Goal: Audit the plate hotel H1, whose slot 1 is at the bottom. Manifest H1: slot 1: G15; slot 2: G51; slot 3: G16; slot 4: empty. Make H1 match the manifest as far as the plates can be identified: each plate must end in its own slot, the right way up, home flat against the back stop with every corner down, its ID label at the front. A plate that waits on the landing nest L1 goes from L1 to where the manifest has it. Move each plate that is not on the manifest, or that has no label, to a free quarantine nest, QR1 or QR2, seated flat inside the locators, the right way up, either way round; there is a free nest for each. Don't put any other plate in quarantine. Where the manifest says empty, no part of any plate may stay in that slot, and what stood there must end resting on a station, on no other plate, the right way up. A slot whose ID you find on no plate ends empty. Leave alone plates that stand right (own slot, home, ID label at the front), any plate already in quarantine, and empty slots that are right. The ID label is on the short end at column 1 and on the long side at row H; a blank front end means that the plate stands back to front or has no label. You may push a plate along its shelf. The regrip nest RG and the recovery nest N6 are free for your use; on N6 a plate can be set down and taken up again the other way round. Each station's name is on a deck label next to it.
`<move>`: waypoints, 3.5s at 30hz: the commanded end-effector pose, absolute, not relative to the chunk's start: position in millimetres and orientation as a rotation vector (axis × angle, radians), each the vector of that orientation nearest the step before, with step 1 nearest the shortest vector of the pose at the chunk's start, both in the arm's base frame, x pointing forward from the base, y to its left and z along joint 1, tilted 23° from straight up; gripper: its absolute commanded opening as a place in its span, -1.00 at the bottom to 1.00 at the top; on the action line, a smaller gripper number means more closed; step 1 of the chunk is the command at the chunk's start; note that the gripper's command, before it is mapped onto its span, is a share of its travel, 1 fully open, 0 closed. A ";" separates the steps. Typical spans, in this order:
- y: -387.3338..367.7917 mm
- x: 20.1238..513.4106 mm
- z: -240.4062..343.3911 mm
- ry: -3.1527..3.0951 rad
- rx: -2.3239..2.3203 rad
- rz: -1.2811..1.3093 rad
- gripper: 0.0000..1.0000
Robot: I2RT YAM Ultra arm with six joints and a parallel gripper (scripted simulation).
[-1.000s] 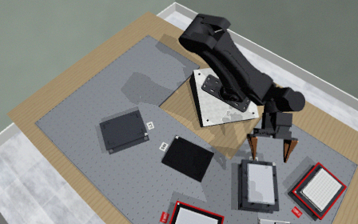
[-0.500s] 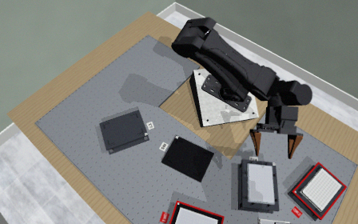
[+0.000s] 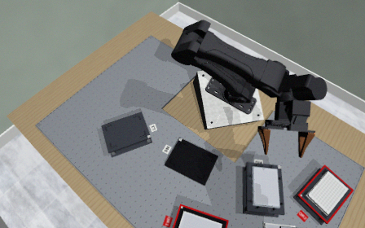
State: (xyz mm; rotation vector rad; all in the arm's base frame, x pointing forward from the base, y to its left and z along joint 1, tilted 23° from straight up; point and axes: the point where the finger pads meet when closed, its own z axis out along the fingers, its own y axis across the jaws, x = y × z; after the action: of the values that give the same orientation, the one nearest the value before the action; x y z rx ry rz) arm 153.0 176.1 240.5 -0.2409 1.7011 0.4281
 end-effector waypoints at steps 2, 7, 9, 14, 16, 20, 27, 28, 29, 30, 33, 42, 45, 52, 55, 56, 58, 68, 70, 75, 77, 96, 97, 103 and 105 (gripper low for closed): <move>168.5 151.7 248.0 1.704 -0.243 0.392 1.00; 165.2 147.6 260.1 1.704 -0.243 0.392 1.00; 164.4 146.5 263.1 1.704 -0.243 0.392 1.00; 164.4 146.5 263.1 1.704 -0.243 0.392 1.00; 170.9 145.9 264.8 1.715 -0.294 0.382 1.00; 183.9 145.0 268.0 1.733 -0.395 0.361 1.00; 206.6 143.4 273.7 1.759 -0.574 0.323 1.00; 209.8 143.2 274.5 1.762 -0.600 0.318 1.00; 213.1 142.9 275.3 1.764 -0.625 0.312 1.00; 213.1 142.9 275.3 1.764 -0.625 0.312 1.00; 219.6 142.5 276.9 1.769 -0.677 0.300 1.00; 248.8 140.3 284.2 1.784 -0.909 0.246 1.00; 258.5 139.6 286.6 1.785 -0.987 0.226 1.00; 274.6 138.5 290.6 1.784 -1.117 0.193 1.00; 284.3 137.7 293.0 1.782 -1.195 0.173 1.00; 287.6 137.5 293.8 1.780 -1.222 0.166 1.00; 294.0 137.0 295.3 1.777 -1.274 0.151 1.00; 319.8 135.0 301.7 1.756 -1.482 0.093 1.00; 326.2 134.5 303.3 1.749 -1.534 0.078 1.00; 342.0 133.3 307.2 1.727 -1.665 0.039 1.00; 341.9 133.3 307.1 1.717 -1.717 0.023 1.00; 344.1 133.7 308.0 1.589 -2.146 -0.118 1.00; 349.4 135.2 310.1 1.570 -2.150 -0.114 1.00; 342.2 133.7 303.2 1.559 -2.271 -0.169 1.00; 342.2 133.7 303.2 1.559 -2.271 -0.169 1.00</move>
State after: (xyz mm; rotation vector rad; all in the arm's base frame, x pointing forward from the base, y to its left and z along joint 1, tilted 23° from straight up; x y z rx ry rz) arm 142.0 361.8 302.6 -2.1321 1.5941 -0.1221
